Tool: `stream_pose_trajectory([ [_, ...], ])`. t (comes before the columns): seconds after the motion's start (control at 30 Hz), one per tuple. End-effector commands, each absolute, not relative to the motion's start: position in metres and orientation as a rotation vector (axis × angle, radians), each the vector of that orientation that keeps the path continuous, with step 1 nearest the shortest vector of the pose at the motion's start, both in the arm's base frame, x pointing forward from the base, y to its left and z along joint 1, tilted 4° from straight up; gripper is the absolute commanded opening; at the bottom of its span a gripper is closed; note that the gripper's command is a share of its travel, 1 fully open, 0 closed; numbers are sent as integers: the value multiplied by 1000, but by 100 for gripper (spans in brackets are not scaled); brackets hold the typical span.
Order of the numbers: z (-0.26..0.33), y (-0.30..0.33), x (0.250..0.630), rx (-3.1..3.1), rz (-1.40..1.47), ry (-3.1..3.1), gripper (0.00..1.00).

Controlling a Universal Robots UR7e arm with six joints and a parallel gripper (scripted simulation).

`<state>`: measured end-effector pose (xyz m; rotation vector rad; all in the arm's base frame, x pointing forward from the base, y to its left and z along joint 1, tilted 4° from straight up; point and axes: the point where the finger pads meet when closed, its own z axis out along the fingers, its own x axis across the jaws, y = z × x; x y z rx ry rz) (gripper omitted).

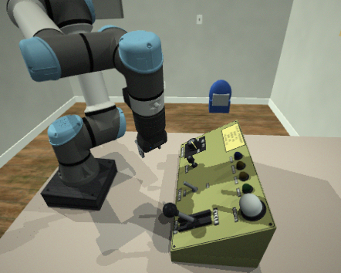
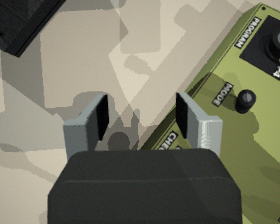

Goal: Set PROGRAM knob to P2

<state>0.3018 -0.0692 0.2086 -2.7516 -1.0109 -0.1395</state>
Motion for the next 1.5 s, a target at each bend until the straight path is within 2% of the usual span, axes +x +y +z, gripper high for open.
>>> stream_pose_trajectory([
  [0.0,205,-62,321,-2686,-107,-1281,100],
  [0.47,187,0,404,-2230,-3,-2208,100],
  [1.1,180,28,400,-1312,5,-3005,100],
  [1.47,179,51,399,-412,90,-3354,100],
])
